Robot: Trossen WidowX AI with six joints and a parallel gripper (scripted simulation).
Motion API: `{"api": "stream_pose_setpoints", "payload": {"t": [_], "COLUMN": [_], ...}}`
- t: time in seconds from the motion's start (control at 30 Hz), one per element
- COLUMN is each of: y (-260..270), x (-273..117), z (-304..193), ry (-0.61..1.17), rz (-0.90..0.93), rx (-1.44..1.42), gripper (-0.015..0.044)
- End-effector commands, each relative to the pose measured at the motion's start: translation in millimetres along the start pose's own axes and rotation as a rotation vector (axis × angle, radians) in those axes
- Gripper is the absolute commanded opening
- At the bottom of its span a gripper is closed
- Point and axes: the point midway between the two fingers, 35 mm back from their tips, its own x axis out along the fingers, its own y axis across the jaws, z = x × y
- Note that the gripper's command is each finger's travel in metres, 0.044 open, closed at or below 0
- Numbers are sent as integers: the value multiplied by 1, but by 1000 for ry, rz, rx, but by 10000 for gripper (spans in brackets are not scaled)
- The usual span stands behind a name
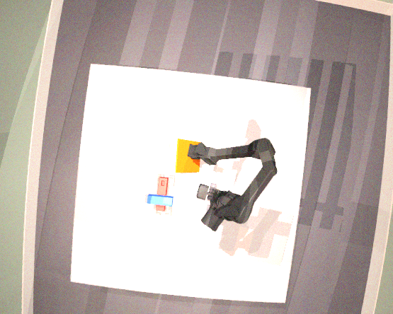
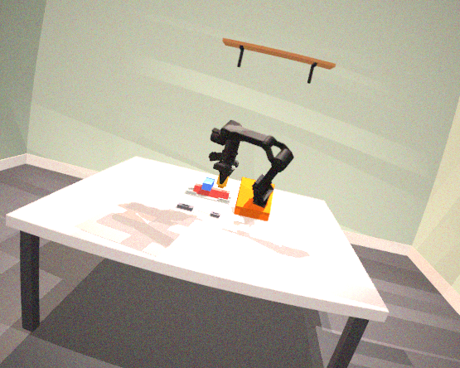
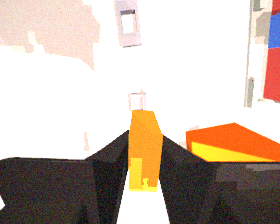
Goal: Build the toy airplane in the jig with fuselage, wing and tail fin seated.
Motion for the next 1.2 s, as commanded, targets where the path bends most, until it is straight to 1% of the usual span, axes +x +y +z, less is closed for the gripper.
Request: {"api": "stream_pose_setpoints", "payload": {"t": [0.0,0.6,1.17], "y": [-7,-57,-109], "x": [-3,-1,4], "z": [6,35,54], "ry": [2,4,10], "rz": [-7,-24,-33], "rx": [-5,-38,-70], "gripper": [0,0,0]}}
